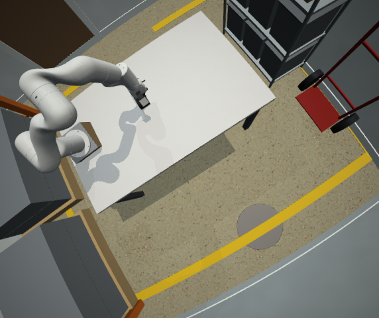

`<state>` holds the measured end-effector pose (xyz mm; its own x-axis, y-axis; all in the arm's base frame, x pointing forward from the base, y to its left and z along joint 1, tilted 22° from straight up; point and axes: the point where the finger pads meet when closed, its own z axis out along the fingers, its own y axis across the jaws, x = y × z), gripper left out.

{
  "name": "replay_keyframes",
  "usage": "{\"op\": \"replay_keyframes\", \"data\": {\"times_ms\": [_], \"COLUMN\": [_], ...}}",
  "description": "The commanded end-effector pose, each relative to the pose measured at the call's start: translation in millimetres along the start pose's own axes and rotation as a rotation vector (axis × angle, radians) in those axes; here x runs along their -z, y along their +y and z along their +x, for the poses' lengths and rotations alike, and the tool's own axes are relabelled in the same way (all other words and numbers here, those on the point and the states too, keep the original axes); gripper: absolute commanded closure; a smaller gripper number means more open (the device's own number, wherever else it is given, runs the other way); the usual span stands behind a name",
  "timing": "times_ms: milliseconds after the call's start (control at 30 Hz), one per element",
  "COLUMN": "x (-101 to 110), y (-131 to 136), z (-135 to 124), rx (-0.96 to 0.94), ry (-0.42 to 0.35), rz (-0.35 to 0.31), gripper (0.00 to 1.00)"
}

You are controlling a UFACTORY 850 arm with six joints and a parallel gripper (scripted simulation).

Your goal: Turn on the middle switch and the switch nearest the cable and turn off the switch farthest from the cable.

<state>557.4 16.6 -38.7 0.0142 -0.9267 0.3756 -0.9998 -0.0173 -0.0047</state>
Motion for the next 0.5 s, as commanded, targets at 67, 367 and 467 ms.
{"op": "replay_keyframes", "data": {"times_ms": [67, 367, 467], "x": [-2.2, -5.1, -5.5], "y": [-0.9, -0.9, -0.9], "z": [-0.1, -0.1, -0.1], "rx": [0.000, 0.000, 0.000], "ry": [0.000, 0.000, 0.000], "rz": [0.002, 0.002, 0.002], "gripper": [1.00, 1.00, 1.00]}}
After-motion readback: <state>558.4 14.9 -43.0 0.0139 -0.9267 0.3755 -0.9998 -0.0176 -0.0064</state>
